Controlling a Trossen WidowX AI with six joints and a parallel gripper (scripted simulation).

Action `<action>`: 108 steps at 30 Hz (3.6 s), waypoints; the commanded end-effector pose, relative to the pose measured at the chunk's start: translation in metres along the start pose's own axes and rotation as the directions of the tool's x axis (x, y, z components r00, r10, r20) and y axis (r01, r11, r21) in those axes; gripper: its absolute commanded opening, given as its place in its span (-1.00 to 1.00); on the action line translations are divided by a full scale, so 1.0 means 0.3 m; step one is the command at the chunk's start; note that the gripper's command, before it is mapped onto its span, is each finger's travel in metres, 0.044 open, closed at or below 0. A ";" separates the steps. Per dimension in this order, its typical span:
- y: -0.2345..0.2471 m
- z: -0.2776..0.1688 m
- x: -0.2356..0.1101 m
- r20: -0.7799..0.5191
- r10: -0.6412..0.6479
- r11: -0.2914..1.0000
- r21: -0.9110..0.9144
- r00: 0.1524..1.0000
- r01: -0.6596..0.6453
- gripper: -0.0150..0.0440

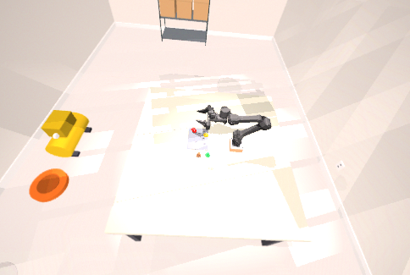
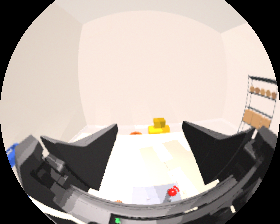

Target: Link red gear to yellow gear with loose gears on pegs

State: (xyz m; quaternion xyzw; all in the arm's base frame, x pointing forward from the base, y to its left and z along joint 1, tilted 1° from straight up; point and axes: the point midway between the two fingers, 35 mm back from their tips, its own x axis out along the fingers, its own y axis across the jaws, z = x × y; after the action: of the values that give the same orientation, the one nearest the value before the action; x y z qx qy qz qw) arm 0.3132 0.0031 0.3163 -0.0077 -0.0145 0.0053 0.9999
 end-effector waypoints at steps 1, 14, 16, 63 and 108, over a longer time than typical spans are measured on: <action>0.004 -0.008 0.004 -0.011 0.004 1.000 -0.002 1.000 -0.004 0.95; 0.270 -0.609 -0.002 -0.783 0.162 0.923 -0.094 0.600 -0.372 1.00; 0.297 -0.688 -0.049 -0.866 0.149 0.891 -0.091 0.477 -0.444 1.00; 0.372 -1.007 -0.300 -1.000 0.020 0.721 0.024 -0.014 -0.692 1.00; 0.375 -0.932 -0.274 -1.000 0.020 0.721 0.024 -0.014 -0.692 -0.49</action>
State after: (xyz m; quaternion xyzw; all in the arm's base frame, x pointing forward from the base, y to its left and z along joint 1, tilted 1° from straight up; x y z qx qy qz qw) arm 0.2343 0.1096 0.0233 -0.2664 0.6534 0.2660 0.6567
